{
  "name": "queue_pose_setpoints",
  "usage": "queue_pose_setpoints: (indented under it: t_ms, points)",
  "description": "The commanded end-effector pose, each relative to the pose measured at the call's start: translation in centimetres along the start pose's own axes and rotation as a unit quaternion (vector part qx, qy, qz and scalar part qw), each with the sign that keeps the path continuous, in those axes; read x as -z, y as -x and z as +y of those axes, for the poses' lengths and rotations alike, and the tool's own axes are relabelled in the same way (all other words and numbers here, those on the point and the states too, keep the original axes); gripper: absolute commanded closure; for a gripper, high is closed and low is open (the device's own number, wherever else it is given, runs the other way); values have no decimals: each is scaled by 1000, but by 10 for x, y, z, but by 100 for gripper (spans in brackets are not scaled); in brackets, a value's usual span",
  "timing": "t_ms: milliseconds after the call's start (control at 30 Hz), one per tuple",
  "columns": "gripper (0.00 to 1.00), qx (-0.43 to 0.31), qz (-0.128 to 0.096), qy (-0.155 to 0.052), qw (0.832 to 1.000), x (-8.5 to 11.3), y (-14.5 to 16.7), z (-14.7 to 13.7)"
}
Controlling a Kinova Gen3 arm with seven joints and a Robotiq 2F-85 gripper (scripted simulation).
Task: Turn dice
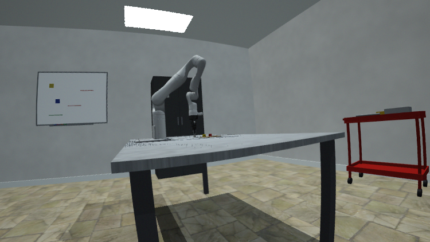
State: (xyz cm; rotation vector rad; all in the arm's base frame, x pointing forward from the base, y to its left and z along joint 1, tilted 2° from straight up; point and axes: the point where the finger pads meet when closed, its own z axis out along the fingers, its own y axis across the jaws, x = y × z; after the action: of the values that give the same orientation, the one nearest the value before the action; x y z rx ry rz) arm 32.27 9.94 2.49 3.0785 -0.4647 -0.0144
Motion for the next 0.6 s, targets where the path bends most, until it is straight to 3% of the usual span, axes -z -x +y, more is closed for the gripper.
queue_pose_setpoints:
  t_ms: [0, 567]
  points:
    - [65, 0, 1, 0, 1000, 0, 0, 0]
    - [65, 0, 1, 0, 1000, -10, 0, 0]
